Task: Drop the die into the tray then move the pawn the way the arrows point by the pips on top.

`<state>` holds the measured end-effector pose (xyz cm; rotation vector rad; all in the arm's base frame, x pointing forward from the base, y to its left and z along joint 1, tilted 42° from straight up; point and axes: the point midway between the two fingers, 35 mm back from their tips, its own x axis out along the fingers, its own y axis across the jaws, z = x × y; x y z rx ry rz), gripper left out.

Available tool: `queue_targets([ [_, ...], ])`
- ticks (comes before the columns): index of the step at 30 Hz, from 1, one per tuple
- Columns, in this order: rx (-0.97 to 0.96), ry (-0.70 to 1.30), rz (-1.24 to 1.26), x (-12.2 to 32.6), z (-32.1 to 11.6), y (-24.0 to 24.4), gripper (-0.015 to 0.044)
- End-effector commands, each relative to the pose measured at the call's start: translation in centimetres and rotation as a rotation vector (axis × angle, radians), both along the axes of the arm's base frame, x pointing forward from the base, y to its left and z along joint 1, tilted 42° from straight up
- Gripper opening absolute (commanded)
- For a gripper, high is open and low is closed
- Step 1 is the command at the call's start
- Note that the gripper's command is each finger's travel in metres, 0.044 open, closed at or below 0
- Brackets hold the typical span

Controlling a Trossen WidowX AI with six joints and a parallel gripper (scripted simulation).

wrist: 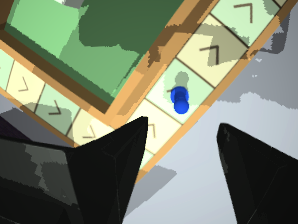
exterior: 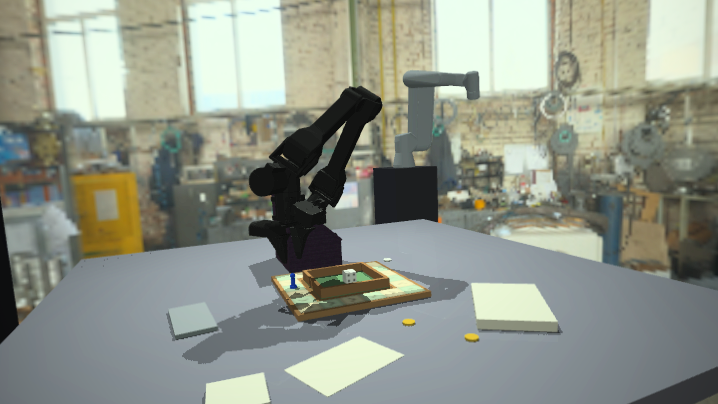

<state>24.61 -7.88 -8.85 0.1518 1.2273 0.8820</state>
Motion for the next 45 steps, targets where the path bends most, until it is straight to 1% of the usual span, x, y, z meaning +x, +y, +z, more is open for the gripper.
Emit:
queue_targets([
  [1, -0.001, -0.002, 0.004, 0.1, -0.8, 0.7, 0.0200],
  [32, 0.002, -0.002, 0.004, 0.3, -4.0, 3.5, 0.0200],
  [36, 0.002, -0.002, 0.004, 0.3, -4.0, 3.5, 0.0095],
  [45, 0.002, -0.002, 0.004, 0.3, -4.0, 3.5, 0.0035],
])
